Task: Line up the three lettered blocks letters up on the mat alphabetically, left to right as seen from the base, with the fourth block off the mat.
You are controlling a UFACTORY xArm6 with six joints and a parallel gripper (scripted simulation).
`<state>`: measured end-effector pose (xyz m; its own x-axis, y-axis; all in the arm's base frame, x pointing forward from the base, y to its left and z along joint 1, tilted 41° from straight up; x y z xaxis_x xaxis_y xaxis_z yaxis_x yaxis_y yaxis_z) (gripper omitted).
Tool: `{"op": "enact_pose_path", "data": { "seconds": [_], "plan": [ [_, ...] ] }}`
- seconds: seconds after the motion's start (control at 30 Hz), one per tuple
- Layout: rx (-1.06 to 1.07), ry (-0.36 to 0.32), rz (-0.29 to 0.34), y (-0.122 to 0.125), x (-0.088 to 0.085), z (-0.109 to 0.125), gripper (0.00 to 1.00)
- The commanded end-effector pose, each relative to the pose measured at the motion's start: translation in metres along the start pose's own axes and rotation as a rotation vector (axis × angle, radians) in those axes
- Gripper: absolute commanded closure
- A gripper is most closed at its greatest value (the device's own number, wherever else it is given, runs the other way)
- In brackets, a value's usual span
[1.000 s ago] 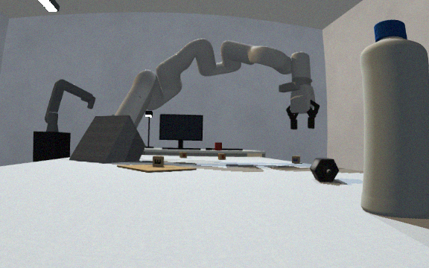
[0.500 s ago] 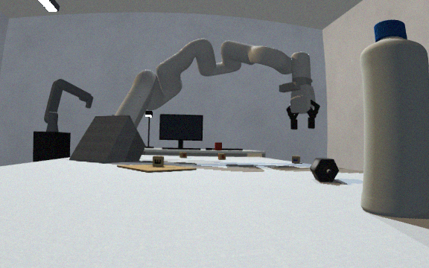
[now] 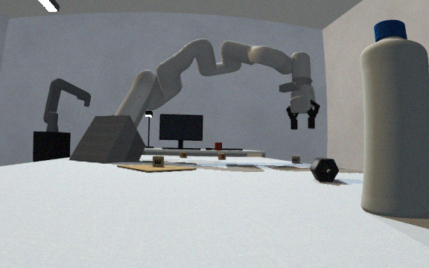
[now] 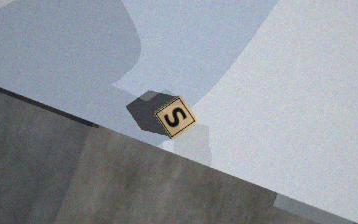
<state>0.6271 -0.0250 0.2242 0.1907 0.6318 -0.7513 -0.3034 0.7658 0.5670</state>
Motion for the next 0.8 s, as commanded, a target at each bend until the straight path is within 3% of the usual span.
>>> {"op": "enact_pose_path", "data": {
  "seconds": [0.0, 0.43, 0.57, 0.73, 0.77],
  "plan": [
    [-0.001, -0.004, -0.003, 0.0, -0.002, 0.001, 0.0],
    [-0.001, -0.004, -0.004, -0.003, -0.003, -0.001, 0.0],
    [0.004, -0.002, -0.025, -0.048, -0.01, -0.038, 0.0],
    [0.006, -0.001, -0.032, -0.062, -0.013, -0.053, 0.0],
    [0.009, 0.001, -0.04, -0.083, -0.016, -0.074, 0.0]
  ]
}}
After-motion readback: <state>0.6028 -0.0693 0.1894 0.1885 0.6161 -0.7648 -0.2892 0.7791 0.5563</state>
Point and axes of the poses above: the point where the finger pads meet when closed, its own x axis out along the fingers, its own y axis across the jaws, z = x × y, the point moved 3 cm from there along -x, back along the fingers, and after that the axes turned 15 degrees about x, right-handed, at the moved point
